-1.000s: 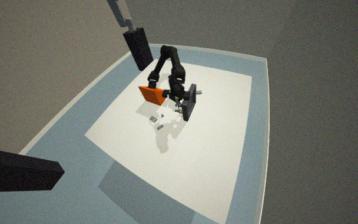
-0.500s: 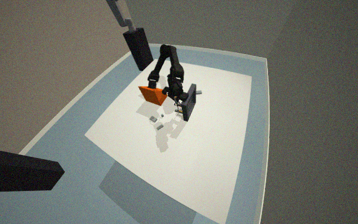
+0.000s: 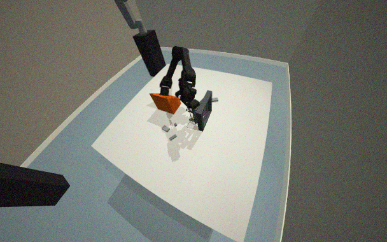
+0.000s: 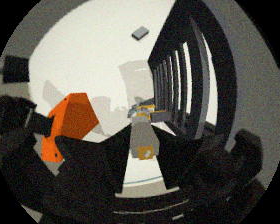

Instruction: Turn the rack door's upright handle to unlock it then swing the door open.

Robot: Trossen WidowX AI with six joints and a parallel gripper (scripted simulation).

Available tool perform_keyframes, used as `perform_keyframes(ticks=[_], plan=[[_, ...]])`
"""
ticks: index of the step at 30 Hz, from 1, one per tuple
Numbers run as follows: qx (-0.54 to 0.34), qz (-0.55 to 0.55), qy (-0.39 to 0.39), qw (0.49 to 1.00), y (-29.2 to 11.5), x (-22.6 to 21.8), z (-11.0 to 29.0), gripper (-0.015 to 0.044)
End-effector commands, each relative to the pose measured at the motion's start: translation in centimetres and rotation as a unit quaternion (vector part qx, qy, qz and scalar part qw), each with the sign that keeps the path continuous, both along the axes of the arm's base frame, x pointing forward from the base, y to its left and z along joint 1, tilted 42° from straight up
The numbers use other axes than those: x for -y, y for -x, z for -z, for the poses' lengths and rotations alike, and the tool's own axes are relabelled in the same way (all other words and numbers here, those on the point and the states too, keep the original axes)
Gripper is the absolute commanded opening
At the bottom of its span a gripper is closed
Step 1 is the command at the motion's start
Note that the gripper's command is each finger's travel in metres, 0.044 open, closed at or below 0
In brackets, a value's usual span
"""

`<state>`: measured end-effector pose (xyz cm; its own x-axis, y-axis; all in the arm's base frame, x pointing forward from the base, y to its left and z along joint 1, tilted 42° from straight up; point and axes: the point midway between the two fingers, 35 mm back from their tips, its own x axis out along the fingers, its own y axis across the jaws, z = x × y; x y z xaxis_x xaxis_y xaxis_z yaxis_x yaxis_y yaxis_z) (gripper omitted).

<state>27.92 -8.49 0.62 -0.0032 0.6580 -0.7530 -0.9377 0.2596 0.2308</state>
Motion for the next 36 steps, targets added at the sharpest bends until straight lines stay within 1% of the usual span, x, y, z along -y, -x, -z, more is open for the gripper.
perform_keyframes(ticks=[1,19,36], plan=[[-0.032,0.04,-0.001,0.999,0.8,-0.5,-0.4,0.0016],[-0.141,0.162,-0.002,0.977,3.9,-3.0,-2.6,0.0016],[-0.234,0.267,-0.002,0.935,5.6,-5.9,-5.1,0.0016]])
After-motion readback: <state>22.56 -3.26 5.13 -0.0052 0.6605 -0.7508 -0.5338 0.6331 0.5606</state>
